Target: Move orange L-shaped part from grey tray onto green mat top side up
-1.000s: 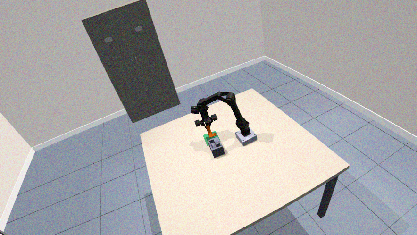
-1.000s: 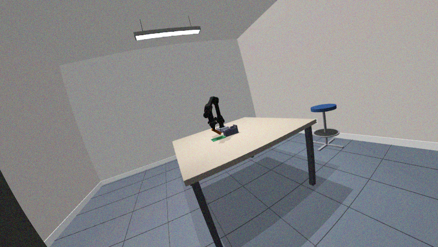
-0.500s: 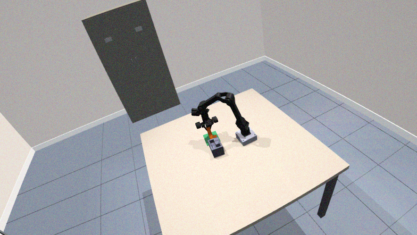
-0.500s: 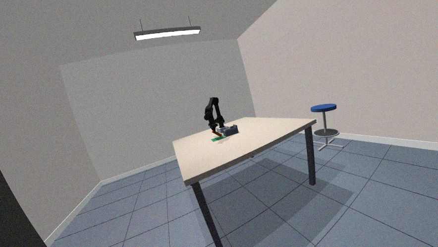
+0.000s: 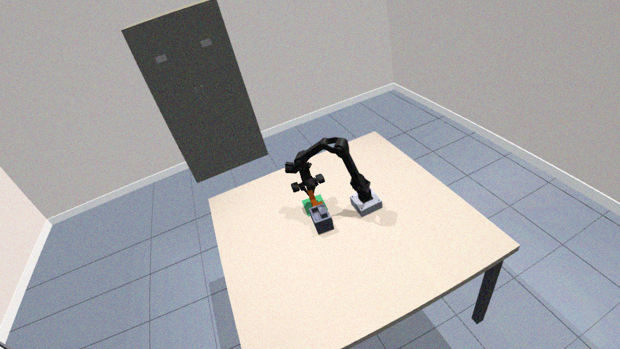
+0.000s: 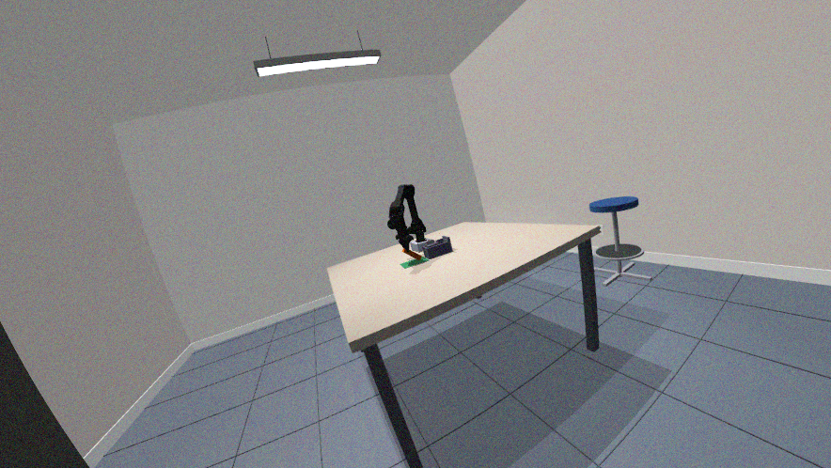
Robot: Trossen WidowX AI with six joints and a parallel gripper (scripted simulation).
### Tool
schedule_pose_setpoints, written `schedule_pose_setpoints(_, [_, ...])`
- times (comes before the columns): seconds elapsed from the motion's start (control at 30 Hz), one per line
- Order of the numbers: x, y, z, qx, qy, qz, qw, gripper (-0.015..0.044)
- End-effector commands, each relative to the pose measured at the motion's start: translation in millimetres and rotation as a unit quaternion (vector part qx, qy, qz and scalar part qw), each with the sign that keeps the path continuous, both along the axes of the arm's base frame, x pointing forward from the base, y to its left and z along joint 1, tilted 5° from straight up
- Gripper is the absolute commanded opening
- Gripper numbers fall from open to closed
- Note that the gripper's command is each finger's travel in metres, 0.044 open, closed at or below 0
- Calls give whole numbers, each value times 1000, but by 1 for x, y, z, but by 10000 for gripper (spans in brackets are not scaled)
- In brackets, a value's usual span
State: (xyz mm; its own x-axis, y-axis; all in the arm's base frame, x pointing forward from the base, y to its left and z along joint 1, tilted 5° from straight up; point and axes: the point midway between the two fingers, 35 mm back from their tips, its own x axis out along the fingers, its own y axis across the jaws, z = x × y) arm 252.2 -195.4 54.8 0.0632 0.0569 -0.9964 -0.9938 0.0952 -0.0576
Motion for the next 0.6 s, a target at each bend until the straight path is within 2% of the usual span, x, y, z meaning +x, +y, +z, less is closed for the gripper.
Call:
schedule_pose_setpoints(0.0, [0, 0, -1, 0, 1, -2, 1000, 0])
schedule_pose_setpoints(0.03, [0, 0, 0, 0, 0, 0, 1000, 0])
schedule_pose_setpoints(0.37, [0, 0, 2, 0, 0, 0, 1000, 263])
schedule_pose_setpoints(0.53, [0, -5, 41, 0, 0, -1, 1000, 394])
schedule_pose_setpoints(0.57, [-1, -5, 53, 0, 0, -1, 1000, 400])
